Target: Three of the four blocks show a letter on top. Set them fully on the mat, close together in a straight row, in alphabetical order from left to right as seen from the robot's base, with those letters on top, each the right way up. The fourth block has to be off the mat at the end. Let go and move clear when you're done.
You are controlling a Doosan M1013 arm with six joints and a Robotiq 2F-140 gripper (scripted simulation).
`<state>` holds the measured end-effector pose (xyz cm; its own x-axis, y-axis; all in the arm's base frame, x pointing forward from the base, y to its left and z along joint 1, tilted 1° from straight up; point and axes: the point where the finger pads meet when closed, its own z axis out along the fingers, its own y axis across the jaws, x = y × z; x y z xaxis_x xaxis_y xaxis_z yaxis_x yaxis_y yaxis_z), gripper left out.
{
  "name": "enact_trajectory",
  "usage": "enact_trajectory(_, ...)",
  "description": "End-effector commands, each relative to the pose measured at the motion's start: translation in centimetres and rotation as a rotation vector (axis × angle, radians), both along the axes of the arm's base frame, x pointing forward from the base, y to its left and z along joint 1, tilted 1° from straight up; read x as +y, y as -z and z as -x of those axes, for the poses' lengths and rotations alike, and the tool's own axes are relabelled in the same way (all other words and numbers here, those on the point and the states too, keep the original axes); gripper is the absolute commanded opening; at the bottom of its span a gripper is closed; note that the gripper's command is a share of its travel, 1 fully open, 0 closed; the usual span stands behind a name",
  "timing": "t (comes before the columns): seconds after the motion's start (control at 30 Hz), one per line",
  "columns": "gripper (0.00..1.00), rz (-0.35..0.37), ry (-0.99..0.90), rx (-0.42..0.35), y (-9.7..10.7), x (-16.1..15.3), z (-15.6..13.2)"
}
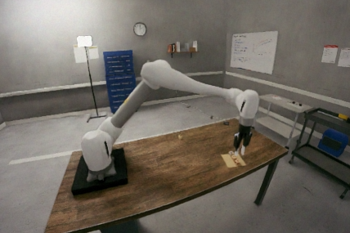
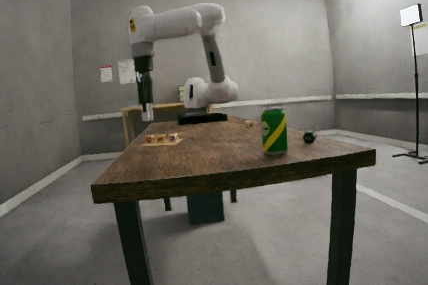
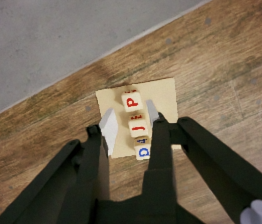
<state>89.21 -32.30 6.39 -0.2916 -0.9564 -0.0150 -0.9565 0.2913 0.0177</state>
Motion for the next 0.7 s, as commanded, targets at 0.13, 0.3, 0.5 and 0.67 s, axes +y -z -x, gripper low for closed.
enact_trajectory(0.13,1.0,0.0,0.0,-0.002,-0.27,-0.01,-0.05)
enact_trajectory(0.3,1.0,0.0,0.0,-0.002,-0.27,-0.01,-0.05)
enact_trajectory(0.5,1.0,0.0,0.0,-0.002,-0.27,-0.01,-0.05)
enact_trajectory(0.67,1.0,0.0,0.0,-0.002,-0.27,-0.01,-0.05)
